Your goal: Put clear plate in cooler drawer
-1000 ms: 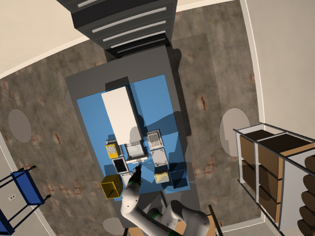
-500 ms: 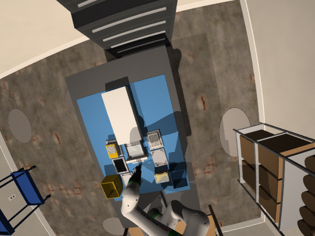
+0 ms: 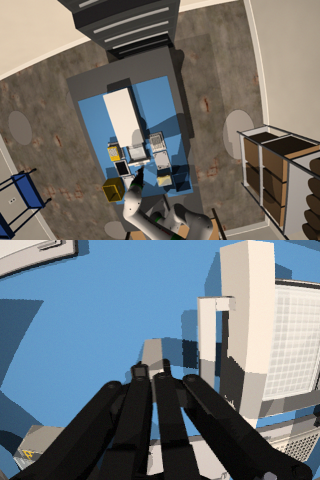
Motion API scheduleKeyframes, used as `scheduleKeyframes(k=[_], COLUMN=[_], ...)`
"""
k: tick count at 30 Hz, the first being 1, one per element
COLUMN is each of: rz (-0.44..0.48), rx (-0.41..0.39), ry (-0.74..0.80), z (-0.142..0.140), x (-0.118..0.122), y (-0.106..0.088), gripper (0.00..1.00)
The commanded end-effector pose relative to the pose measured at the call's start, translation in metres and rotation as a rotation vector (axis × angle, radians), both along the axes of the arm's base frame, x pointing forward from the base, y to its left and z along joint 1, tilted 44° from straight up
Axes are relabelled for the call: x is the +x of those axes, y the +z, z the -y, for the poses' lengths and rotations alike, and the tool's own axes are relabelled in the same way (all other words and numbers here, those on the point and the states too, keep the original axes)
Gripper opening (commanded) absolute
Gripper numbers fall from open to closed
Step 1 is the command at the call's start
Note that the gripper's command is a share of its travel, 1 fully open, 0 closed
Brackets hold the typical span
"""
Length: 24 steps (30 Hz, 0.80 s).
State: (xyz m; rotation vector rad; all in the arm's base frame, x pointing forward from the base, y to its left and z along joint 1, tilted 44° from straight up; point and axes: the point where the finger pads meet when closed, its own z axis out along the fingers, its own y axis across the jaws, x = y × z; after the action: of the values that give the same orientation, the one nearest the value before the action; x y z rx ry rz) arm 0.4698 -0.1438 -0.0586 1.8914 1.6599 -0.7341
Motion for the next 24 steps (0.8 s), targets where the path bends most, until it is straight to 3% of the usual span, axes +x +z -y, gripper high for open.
scheduleKeyframes(k=[1,24], rz=[0.0,0.0], rx=[0.0,0.0], ry=[0.0,0.0], z=[0.0,0.001], x=[0.0,0.012], y=[0.0,0.0], gripper=[0.0,0.0])
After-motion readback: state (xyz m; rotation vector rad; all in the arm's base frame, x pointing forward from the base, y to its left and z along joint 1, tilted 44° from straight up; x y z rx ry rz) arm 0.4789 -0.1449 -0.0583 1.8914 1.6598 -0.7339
